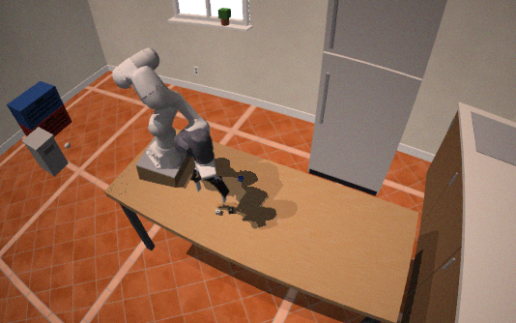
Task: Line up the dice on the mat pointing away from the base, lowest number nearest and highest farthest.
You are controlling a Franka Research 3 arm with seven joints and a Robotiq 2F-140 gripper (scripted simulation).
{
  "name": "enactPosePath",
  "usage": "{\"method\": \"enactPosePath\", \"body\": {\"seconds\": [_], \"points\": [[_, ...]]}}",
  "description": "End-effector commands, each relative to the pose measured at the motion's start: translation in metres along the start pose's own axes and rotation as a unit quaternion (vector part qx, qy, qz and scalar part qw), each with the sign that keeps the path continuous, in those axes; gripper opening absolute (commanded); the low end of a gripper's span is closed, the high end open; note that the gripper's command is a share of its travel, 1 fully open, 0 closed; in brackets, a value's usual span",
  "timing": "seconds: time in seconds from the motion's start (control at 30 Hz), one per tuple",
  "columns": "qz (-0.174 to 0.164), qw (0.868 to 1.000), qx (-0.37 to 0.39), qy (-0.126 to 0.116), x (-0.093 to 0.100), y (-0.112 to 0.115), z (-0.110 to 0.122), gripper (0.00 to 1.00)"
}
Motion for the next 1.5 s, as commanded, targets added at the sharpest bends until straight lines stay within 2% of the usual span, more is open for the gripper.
{"method": "enactPosePath", "body": {"seconds": [0.0,0.4,0.57,0.63,0.83,1.0,1.47], "points": [[-0.001,1.000,0.007,-0.001,0.000,0.001,0.000,1.00],[-0.001,1.000,0.007,-0.001,-0.005,0.001,0.000,1.00],[-0.001,1.000,0.007,-0.001,-0.024,0.002,0.000,1.00],[-0.001,1.000,0.007,-0.001,-0.024,0.002,0.000,1.00],[-0.001,1.000,0.007,-0.001,-0.058,0.002,-0.001,1.00],[-0.001,1.000,0.007,-0.001,-0.075,0.002,-0.001,1.00],[-0.001,1.000,0.007,-0.001,-0.090,0.003,-0.001,1.00]]}}
Point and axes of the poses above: the point where the finger pads meet when closed, its own x axis back along the fingers, its own z axis across the jaws, y = z × x, the point moved 1 cm from there along x, back along the fingers, and after that the axes turned 9 degrees about -x, right-handed, at the moved point
